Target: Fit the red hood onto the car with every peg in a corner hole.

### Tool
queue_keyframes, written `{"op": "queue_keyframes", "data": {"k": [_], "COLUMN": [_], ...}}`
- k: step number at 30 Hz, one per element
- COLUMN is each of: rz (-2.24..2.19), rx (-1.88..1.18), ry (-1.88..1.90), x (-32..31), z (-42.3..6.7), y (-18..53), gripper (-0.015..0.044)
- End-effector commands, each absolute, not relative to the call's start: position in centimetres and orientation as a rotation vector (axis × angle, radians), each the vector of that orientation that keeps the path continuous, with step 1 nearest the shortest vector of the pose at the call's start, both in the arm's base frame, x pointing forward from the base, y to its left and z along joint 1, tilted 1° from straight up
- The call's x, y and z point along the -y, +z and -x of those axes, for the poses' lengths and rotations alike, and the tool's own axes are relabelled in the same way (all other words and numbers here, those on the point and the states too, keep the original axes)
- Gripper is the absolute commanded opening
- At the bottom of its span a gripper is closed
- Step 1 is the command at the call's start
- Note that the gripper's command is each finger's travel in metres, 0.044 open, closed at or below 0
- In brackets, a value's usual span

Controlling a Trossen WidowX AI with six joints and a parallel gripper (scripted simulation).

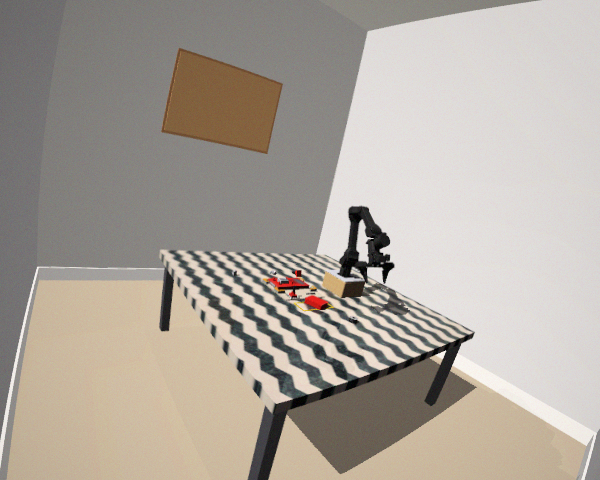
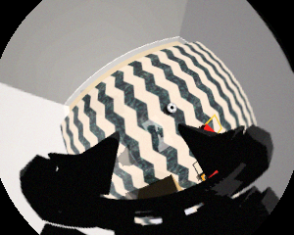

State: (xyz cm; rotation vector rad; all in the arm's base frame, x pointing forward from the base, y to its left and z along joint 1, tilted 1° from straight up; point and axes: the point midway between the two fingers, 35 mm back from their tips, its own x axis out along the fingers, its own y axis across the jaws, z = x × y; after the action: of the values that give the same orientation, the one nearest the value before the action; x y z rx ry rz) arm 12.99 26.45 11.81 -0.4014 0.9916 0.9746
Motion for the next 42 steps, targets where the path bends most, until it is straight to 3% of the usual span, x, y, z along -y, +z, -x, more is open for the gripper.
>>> {"op": "queue_keyframes", "data": {"k": [1, 12, 24, 42], "rz": [0.216, -0.407, -1.028, -1.059], "rx": [-1.152, -1.397, -1.321, -1.307], "ry": [0.716, -0.083, -0.962, -1.01], "x": [-25.0, -19.0, -9.7, -9.1], "z": [-16.6, -24.6, -30.2, -30.3], "y": [10.4, 6.9, 2.8, 2.4], "gripper": [0.044, 0.044, 0.044, 0.044]}}
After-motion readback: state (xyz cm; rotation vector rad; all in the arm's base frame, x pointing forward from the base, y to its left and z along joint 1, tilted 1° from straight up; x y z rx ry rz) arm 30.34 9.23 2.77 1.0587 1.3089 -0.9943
